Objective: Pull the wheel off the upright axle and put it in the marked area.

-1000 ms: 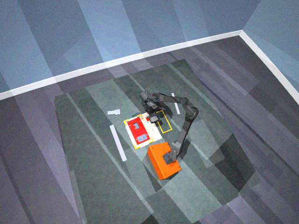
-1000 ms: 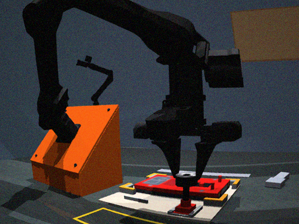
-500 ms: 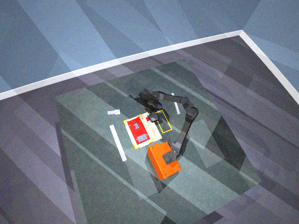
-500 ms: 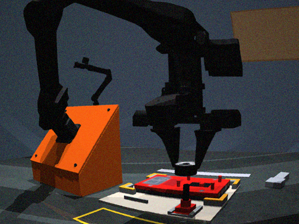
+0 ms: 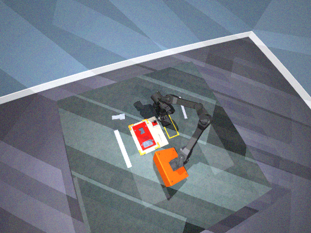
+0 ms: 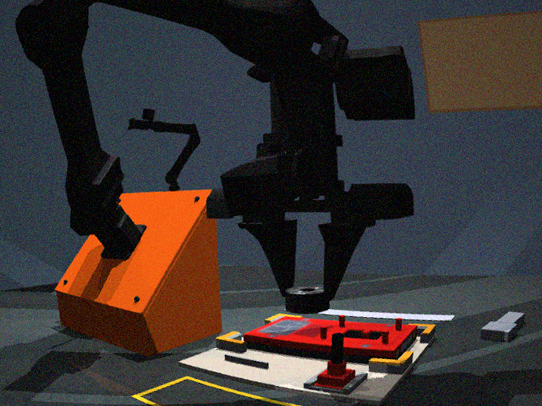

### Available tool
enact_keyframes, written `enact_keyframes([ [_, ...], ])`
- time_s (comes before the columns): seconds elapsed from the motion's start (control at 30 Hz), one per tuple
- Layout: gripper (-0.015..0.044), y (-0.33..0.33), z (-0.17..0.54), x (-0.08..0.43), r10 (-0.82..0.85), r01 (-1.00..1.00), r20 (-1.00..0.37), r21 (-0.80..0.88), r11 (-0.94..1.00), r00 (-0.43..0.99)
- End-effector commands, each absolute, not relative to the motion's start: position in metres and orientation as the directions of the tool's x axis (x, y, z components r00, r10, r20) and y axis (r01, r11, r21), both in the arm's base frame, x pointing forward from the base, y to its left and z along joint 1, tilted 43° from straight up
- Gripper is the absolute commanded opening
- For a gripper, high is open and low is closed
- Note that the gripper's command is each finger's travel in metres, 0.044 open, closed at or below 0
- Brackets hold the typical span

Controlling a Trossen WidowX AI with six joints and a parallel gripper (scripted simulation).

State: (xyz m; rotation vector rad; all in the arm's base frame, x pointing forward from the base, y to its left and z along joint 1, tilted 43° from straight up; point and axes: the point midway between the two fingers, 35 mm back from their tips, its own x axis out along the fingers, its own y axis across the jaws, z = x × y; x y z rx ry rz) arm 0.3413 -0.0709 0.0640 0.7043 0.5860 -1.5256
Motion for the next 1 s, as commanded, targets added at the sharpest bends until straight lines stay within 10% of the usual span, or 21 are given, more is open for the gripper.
enact_keyframes([
  [0.0,0.0,-0.083,0.078,0.329,-0.684,0.996,-0.73,0.044,-0.074,-0.019],
  [0.97,0.0,-0.132,0.09,0.292,-0.686,0.996,-0.727,0.047,-0.077,-0.019],
])
